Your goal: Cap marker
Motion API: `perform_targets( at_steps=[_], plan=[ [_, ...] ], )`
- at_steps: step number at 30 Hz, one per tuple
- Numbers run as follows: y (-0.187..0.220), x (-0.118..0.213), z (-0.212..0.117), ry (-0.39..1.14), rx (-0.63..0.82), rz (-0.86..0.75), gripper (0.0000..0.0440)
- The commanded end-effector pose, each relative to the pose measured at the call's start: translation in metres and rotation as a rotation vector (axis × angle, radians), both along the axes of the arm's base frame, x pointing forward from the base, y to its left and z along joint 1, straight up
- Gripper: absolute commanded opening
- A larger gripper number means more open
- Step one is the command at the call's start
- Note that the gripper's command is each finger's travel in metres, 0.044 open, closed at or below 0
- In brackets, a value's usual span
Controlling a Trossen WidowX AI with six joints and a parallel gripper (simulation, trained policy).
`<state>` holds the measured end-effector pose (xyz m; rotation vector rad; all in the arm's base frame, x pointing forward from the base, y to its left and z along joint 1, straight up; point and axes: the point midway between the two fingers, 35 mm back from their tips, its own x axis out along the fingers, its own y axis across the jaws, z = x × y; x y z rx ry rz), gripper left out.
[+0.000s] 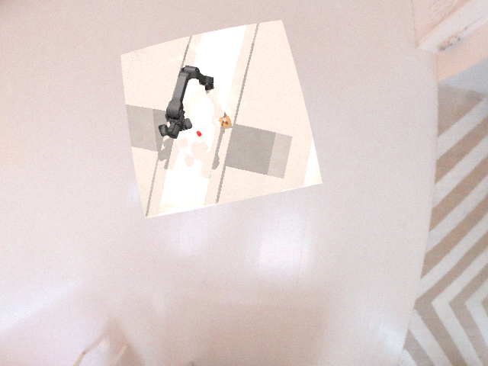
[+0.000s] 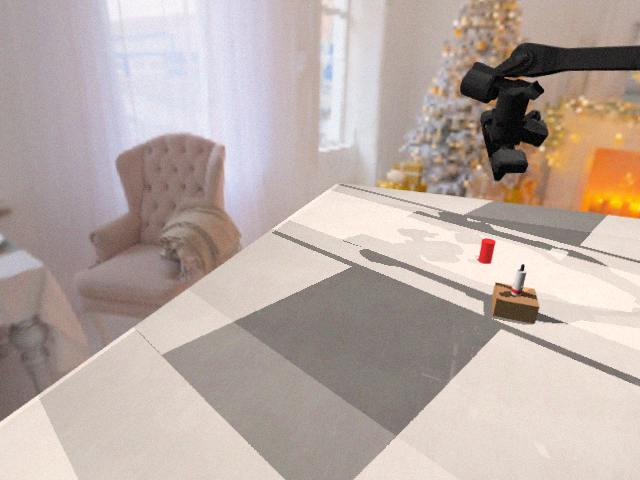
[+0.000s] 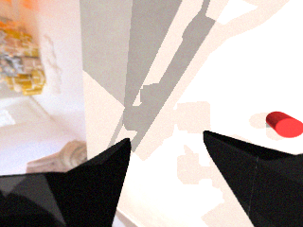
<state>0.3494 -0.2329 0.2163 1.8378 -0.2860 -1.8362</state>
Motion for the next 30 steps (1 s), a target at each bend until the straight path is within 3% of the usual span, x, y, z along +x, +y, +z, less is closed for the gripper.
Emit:
perform_targets(
  at_steps=[1, 30],
  plan=[
    [0.009, 0.004, -0.012, 0.010, 0.050, -0.007, 0.0317],
    [0.075, 0.016, -0.073, 0.112, 0.363, -0.034, 0.0310]
  ],
)
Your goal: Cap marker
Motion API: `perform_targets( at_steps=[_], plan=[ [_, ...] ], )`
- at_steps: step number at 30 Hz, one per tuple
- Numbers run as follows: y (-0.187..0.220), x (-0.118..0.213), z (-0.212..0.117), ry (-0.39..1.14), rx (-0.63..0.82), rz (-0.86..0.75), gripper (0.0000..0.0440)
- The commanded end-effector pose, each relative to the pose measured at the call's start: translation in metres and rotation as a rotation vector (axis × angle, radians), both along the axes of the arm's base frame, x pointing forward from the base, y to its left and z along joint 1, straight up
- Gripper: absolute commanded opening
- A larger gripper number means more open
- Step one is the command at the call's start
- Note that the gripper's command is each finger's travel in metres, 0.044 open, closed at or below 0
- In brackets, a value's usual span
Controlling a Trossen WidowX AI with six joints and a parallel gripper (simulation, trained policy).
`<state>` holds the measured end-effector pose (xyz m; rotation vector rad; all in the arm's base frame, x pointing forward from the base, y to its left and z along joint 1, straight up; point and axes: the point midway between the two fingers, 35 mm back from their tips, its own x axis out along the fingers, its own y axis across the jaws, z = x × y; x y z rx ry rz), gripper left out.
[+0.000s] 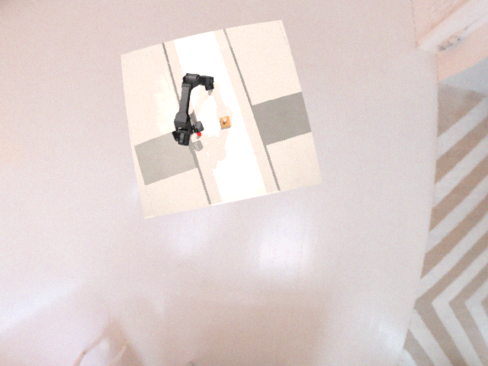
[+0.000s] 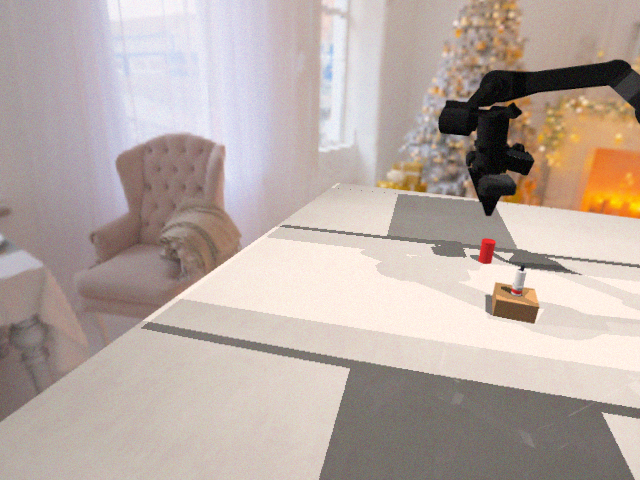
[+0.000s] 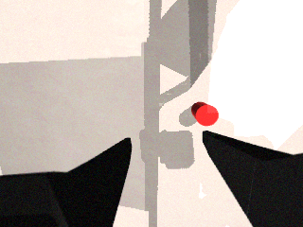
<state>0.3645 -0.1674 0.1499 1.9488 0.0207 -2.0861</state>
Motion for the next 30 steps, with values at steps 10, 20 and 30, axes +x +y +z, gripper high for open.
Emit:
perform_targets(
  at_steps=[10, 20, 30],
  plan=[
    [0.029, 0.001, -0.020, 0.043, 0.144, 0.000, 0.0306],
    [0.038, -0.005, -0.034, 0.074, 0.228, 0.004, 0.0301],
    [0.039, -0.010, -0.052, 0.093, 0.276, 0.024, 0.0285]
  ],
)
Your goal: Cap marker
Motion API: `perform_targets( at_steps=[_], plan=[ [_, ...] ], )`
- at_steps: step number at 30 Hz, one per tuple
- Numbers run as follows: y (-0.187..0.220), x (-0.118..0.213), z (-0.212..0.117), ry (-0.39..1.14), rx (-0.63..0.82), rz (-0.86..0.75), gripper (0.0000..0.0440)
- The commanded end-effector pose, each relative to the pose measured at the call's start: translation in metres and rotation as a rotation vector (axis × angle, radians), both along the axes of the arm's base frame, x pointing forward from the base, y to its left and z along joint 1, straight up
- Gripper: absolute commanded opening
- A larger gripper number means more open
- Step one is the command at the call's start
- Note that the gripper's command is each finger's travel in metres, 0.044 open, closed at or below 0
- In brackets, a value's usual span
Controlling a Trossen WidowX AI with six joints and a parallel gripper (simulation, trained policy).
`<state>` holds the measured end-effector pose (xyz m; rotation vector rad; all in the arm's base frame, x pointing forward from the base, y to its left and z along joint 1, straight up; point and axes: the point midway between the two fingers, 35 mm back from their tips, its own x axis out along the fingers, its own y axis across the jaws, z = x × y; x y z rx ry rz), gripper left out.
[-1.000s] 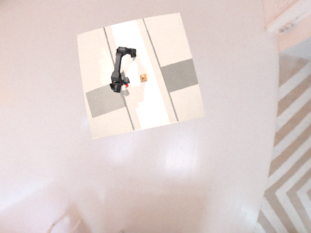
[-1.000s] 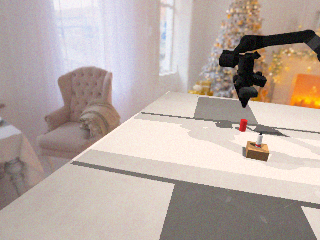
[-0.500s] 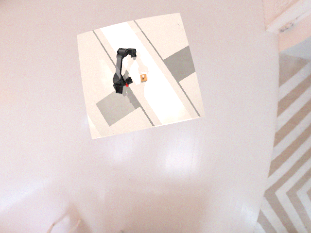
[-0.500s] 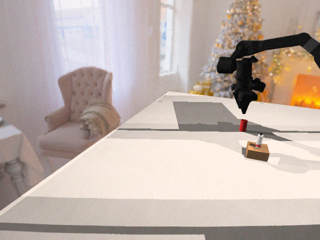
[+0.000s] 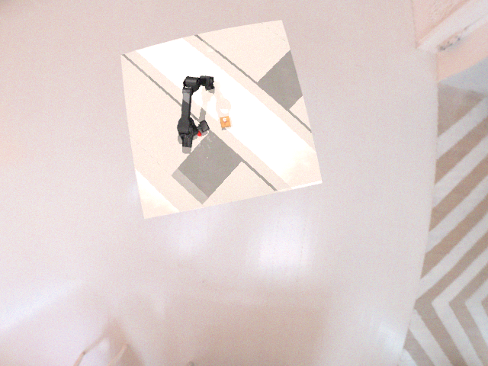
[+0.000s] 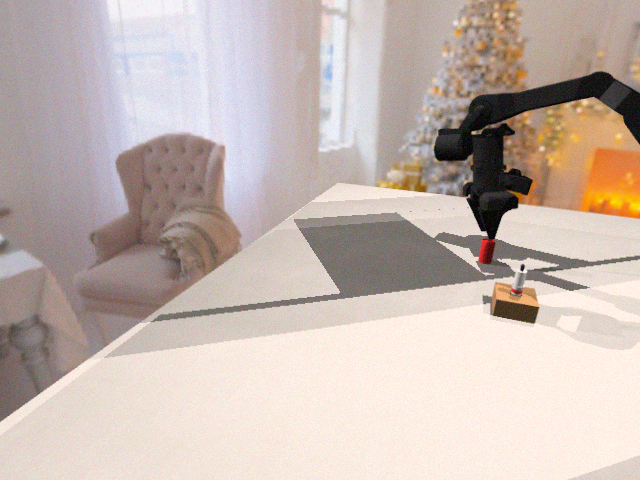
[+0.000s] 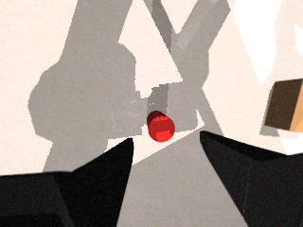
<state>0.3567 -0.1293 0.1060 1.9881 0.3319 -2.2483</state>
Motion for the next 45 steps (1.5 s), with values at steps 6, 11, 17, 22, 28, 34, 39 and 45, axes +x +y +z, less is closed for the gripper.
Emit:
perform_targets(
  at_steps=[6, 11, 17, 22, 28, 34, 39, 45],
  plan=[
    [0.001, -0.004, -0.024, 0.020, 0.043, 0.033, 0.0270],
    [0.001, -0.007, -0.037, 0.031, 0.055, 0.059, 0.0256],
    [0.002, -0.011, -0.048, 0.043, 0.057, 0.092, 0.0229],
    [0.000, -0.009, -0.043, 0.025, 0.034, 0.119, 0.0118],
    [0.004, -0.003, -0.025, -0.010, 0.003, 0.163, 0.0044],
    [0.016, 0.005, -0.001, -0.054, -0.025, 0.209, 0.0048],
    [0.034, 0.010, 0.015, -0.077, -0.031, 0.242, 0.0044],
    [0.059, 0.010, 0.026, -0.082, -0.022, 0.271, 0.0036]
  ],
)
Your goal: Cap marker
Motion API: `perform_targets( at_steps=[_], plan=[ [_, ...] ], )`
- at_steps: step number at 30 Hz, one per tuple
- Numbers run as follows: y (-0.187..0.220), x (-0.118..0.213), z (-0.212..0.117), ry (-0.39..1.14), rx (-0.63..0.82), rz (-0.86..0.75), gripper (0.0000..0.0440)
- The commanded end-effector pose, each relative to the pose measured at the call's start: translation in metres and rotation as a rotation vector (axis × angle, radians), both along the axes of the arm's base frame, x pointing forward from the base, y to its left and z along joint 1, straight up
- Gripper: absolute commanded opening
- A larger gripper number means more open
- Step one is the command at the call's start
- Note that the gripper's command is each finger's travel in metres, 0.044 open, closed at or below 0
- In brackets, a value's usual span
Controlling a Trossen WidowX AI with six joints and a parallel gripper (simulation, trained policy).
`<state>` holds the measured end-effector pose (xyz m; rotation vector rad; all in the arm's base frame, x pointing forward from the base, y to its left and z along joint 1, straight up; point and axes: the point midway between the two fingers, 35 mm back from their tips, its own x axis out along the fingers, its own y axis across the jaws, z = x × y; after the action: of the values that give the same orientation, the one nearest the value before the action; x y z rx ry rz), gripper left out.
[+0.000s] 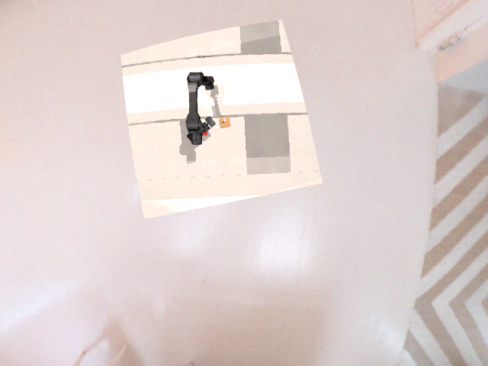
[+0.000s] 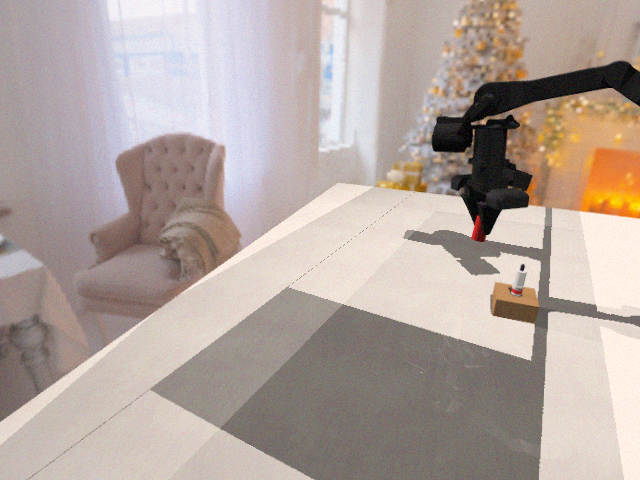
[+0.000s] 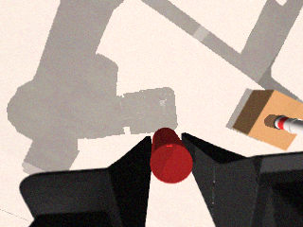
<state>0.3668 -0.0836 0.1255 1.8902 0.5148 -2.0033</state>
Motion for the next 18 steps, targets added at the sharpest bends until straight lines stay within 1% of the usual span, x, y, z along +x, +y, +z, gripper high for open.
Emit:
perform_targets(
  at_steps=[1, 18],
  plan=[
    [0.018, 0.000, 0.009, -0.004, 0.007, 0.018, 0.0034],
    [0.087, -0.017, 0.028, 0.021, 0.032, 0.100, 0.0000]
  ],
)
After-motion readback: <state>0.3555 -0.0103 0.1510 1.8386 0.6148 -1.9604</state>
